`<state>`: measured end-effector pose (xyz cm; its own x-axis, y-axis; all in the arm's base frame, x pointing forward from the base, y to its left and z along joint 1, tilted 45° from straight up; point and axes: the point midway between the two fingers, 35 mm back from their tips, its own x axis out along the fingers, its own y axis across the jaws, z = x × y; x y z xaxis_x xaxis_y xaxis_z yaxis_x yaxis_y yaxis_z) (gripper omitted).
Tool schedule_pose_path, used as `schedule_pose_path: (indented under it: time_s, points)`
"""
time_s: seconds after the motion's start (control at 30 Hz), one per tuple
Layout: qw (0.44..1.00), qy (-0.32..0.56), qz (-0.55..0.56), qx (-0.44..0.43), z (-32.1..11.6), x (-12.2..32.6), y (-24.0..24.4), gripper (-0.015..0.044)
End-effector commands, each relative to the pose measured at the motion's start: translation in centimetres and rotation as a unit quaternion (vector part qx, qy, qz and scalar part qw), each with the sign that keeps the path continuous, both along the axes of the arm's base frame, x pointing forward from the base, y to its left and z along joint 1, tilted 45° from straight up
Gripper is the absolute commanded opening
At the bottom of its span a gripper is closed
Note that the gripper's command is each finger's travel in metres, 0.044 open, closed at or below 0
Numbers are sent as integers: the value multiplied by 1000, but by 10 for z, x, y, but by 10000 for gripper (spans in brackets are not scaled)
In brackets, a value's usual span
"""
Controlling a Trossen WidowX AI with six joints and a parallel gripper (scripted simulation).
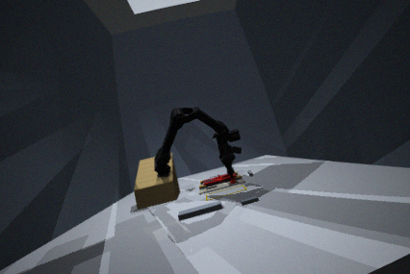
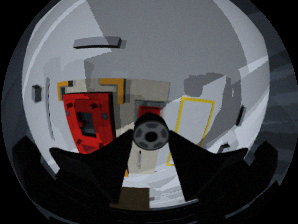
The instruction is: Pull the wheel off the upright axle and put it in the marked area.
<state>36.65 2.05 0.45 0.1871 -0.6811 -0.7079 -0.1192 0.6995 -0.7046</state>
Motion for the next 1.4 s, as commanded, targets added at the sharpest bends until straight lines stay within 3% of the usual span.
schedule_pose_path:
  time_s: [0.0,0.77,1.1,1.37]
  points:
    - [1000,-1,-1,1,1,0,1,0]
    - [1000,-2,0,0,7,-2,6,0]
    - [1000,-1,0,1,32,-10,31,0]
    - [1000,1,2,-1,45,-15,9,0]
